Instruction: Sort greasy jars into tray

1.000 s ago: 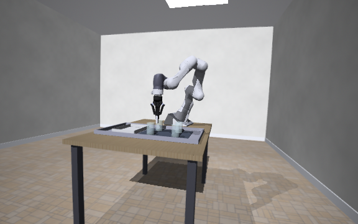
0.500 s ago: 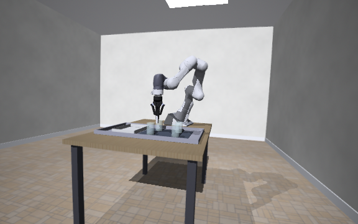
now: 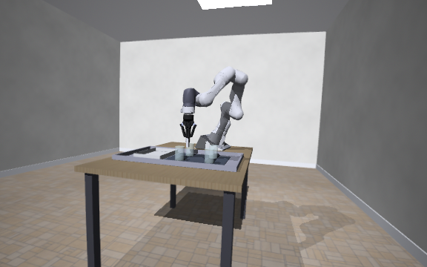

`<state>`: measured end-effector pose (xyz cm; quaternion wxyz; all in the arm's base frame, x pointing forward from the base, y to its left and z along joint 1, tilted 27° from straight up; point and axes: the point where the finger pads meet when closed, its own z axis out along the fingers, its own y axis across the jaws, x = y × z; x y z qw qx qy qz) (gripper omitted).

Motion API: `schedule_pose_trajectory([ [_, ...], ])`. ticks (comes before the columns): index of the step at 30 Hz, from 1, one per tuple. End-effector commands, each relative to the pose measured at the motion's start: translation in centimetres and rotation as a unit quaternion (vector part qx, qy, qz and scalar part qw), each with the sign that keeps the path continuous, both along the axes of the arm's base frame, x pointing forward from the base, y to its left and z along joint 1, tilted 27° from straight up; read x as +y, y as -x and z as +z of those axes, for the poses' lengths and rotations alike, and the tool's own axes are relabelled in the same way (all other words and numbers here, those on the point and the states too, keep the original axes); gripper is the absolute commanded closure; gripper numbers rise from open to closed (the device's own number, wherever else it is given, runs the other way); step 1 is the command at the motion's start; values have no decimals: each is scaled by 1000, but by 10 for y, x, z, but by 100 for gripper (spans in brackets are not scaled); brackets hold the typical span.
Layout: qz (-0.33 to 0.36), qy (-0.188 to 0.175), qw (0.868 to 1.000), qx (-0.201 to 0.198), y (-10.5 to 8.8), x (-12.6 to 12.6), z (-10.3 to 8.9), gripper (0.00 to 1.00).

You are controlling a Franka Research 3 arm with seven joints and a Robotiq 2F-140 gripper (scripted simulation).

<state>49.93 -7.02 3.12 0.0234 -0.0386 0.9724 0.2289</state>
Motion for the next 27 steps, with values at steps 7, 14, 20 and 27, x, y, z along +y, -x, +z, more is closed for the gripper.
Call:
schedule_pose_trajectory([
  [7,-1,1,1000,-3,0,-2,1,100],
  [14,-1,1,1000,-3,1,-2,1,100],
  [20,-1,1,1000,-3,2,-2,1,100],
  [27,-1,1,1000,-3,2,-2,1,100],
])
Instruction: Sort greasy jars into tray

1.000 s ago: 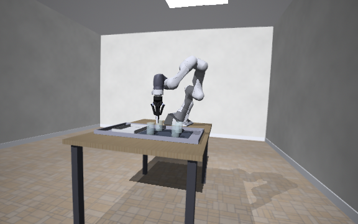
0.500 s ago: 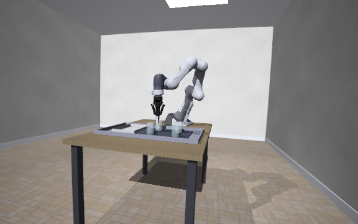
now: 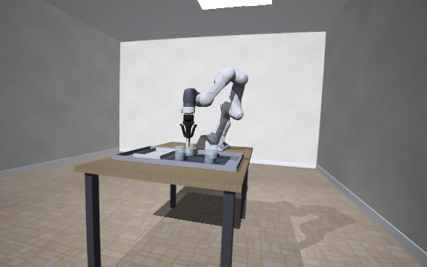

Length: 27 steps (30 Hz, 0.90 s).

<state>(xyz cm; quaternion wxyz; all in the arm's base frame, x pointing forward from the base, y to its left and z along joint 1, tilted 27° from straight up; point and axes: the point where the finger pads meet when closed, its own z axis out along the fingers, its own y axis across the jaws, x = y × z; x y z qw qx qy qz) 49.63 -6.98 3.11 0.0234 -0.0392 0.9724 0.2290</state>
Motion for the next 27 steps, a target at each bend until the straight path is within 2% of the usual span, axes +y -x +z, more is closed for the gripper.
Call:
schedule_pose_trajectory([
  [1,-1,1,1000,-3,0,-2,1,100],
  [27,-1,1,1000,-3,3,-3,0,100],
])
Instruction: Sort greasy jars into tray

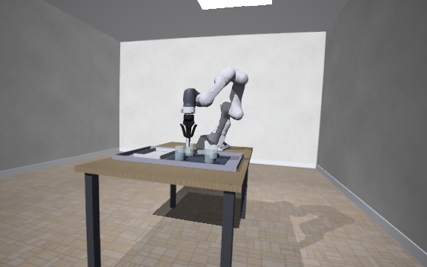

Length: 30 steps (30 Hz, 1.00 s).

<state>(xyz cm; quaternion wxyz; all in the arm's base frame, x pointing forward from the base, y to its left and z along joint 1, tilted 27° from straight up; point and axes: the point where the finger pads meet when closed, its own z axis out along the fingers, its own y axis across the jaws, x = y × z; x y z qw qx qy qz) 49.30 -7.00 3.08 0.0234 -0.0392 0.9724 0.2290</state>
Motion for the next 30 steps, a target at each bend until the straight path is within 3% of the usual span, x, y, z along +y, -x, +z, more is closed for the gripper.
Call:
schedule_pose_trajectory([
  [1,-1,1,1000,-3,-1,-2,1,100],
  [30,-1,1,1000,-3,3,-3,0,100],
])
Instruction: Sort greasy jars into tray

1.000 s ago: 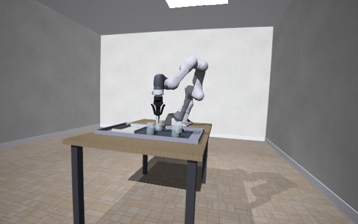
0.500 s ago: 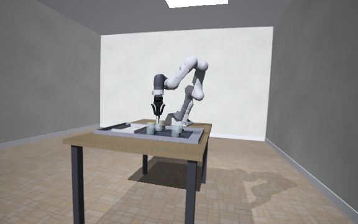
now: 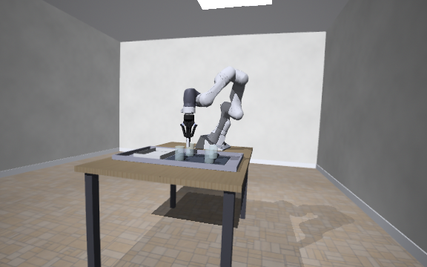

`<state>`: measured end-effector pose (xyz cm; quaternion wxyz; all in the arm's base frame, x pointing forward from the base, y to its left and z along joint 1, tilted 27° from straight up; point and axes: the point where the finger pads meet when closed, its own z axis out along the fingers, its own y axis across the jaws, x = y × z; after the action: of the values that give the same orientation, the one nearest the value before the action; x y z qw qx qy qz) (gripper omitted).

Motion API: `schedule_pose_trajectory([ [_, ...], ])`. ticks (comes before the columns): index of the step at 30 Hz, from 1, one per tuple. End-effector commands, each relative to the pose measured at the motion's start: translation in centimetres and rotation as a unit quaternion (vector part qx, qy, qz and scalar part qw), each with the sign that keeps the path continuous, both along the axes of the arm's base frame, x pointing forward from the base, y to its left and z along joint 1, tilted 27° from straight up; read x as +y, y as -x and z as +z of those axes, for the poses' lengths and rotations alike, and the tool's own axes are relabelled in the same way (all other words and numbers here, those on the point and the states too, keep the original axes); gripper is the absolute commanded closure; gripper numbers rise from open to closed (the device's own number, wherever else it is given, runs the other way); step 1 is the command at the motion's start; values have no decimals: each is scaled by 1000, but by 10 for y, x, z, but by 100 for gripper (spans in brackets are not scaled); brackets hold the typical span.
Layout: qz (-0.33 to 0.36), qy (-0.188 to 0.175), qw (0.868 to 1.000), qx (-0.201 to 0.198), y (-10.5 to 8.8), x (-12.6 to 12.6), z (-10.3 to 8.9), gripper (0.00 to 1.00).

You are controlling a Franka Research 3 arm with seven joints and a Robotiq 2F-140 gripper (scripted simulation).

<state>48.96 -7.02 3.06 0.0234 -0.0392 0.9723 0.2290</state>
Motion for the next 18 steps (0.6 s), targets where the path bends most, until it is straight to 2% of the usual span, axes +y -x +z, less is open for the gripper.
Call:
schedule_pose_trajectory([
  [1,-1,1,1000,-3,0,-2,1,100],
  [18,-1,1,1000,-3,2,-3,1,100],
])
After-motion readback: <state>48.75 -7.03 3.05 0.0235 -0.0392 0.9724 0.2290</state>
